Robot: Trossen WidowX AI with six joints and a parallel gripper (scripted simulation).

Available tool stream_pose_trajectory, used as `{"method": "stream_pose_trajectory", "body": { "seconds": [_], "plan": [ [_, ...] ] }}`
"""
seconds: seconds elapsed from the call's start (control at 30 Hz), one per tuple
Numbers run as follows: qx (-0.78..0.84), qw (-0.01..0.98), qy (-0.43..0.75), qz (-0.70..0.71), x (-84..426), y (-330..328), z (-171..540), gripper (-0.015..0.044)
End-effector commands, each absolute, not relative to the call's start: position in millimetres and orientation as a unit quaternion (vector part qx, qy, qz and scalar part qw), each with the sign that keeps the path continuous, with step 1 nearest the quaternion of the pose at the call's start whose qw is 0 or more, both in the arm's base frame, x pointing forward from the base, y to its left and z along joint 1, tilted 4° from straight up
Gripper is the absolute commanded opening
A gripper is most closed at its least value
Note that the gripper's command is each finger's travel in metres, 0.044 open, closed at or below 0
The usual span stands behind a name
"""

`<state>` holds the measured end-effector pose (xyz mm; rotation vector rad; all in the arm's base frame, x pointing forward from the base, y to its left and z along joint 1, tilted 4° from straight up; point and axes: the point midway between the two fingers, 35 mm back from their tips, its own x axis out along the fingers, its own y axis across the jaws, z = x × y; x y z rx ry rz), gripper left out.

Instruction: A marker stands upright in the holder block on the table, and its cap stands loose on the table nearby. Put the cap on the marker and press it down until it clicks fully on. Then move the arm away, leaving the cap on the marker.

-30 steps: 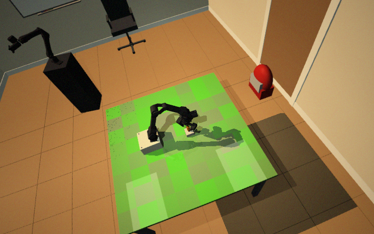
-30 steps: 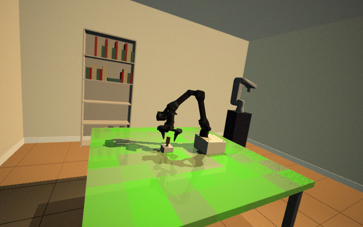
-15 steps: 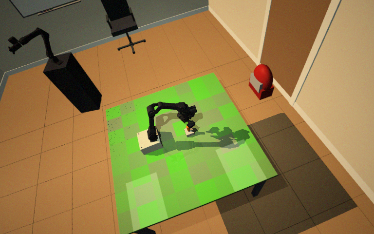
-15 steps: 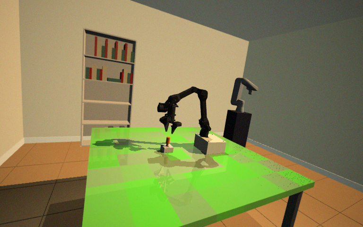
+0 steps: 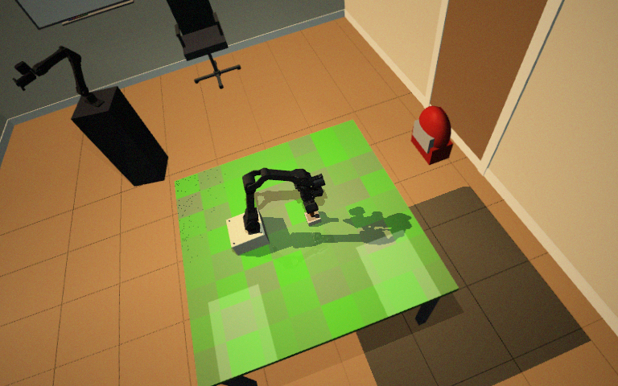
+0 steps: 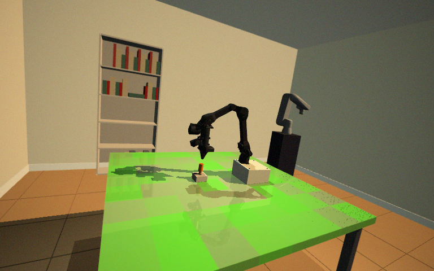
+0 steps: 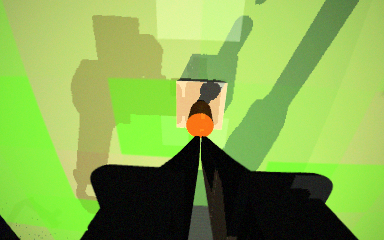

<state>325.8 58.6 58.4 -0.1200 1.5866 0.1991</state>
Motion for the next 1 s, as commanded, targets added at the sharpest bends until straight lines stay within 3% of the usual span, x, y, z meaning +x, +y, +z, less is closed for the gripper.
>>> {"method": "stream_pose_trajectory", "body": {
  "seconds": [0.0, 0.97],
  "plan": [
    [-0.052, 0.696, 0.711, 0.086, 326.2, 58.5, 58.4, 0.0000],
    [-0.052, 0.696, 0.711, 0.086, 325.1, 60.3, 19.0, 0.0000]
  ]
}}
